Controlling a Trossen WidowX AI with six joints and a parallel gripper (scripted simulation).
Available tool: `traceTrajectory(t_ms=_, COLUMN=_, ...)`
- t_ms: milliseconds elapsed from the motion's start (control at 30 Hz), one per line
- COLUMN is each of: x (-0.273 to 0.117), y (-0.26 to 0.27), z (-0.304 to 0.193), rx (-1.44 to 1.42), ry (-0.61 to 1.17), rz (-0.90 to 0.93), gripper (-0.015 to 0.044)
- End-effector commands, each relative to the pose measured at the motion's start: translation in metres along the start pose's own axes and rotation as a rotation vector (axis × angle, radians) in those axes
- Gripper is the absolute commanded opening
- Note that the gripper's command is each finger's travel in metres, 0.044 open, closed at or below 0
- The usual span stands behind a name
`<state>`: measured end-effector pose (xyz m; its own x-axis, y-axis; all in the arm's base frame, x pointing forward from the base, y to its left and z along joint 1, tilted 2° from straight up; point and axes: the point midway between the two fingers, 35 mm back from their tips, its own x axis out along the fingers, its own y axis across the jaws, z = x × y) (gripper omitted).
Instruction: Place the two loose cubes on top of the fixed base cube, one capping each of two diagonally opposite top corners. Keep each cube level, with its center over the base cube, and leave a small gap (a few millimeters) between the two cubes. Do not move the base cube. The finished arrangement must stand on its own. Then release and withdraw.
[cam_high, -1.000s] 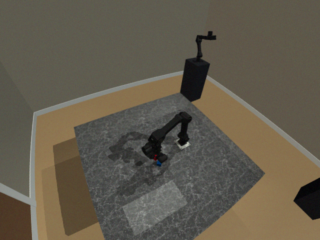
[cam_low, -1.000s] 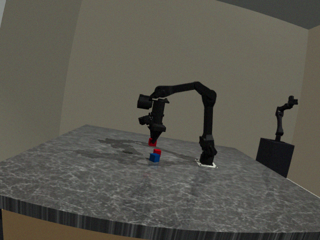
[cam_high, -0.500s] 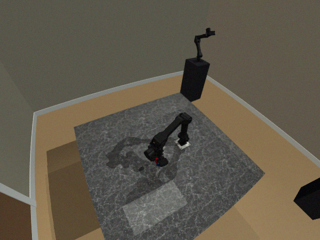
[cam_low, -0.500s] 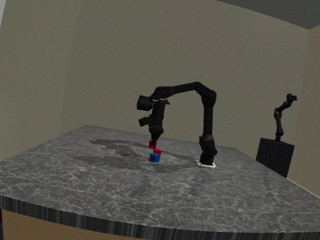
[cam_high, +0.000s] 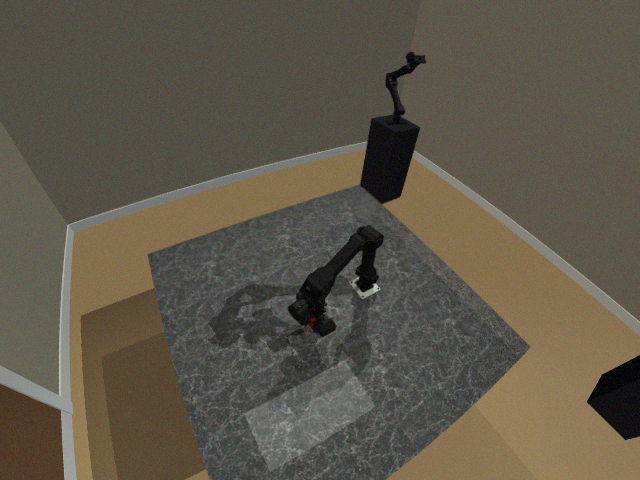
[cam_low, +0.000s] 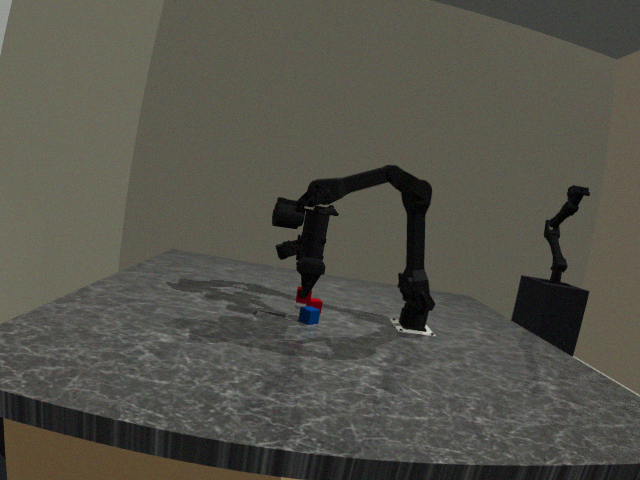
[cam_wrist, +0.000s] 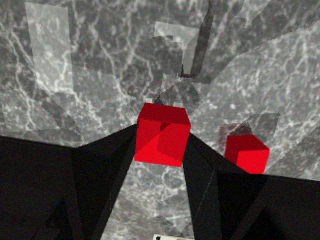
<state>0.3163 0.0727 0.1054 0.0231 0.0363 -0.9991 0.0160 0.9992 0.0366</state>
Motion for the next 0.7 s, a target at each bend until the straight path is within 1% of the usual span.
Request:
traceTrajectory(t_ms=0, x=0.006, y=0.0005, z=0.0, rx=0.008, ry=0.0, rz=0.003, gripper=0.0105)
traceTrajectory(t_ms=667, x=0.0119, y=0.0006, z=-0.0003, rx=0.001, ry=0.0, rz=0.003, gripper=0.0105)
